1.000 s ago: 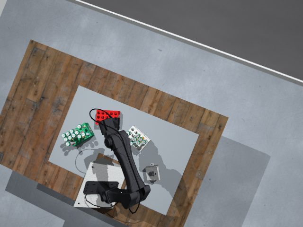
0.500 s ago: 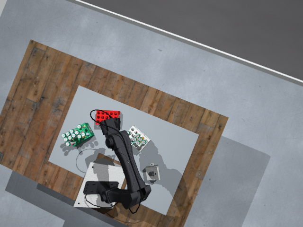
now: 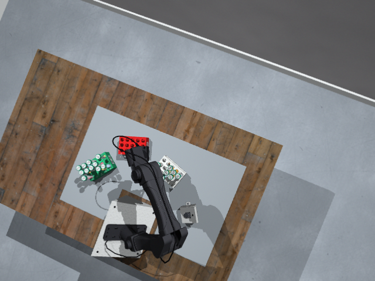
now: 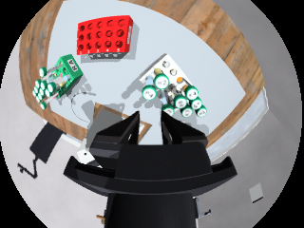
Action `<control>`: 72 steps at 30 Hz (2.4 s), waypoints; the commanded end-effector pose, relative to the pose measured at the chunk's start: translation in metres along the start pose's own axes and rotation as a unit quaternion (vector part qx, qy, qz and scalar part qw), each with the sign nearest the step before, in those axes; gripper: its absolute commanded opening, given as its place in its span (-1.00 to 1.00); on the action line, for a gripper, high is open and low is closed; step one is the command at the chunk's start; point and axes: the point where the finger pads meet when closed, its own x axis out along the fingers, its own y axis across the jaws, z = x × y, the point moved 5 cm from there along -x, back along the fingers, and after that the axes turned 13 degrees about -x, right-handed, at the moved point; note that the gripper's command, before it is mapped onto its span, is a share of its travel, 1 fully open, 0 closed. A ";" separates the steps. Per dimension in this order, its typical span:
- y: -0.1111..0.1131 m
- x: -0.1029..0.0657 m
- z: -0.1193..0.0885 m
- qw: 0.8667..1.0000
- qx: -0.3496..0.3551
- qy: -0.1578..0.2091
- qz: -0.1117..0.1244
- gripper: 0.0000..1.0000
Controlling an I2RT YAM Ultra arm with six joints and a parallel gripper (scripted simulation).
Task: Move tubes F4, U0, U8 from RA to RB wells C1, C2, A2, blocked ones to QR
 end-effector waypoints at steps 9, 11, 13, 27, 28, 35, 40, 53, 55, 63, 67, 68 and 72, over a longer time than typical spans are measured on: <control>0.003 0.017 0.010 1.000 -0.004 -0.015 -0.011 -0.40; 0.005 0.019 0.011 1.000 -0.008 -0.017 -0.013 -0.40; 0.003 0.025 0.011 1.000 -0.004 -0.013 -0.010 -0.40; 0.004 0.024 0.011 1.000 -0.004 -0.025 -0.015 -0.40; 0.003 0.024 0.010 1.000 -0.002 -0.027 -0.015 -0.40; 0.003 0.024 0.008 0.999 -0.001 -0.028 -0.015 -0.40; -0.003 0.021 0.012 0.999 0.007 -0.038 -0.016 -0.40; -0.005 0.028 0.009 0.999 0.009 -0.034 -0.014 -0.40; -0.003 0.033 0.006 1.000 0.006 -0.025 -0.012 -0.40; -0.002 0.037 0.005 1.000 0.003 -0.025 -0.012 -0.40; -0.001 0.037 0.006 1.000 0.002 -0.026 -0.013 -0.40; -0.001 0.037 0.006 1.000 0.002 -0.026 -0.013 -0.40; -0.001 0.039 0.006 1.000 0.002 -0.026 -0.013 -0.40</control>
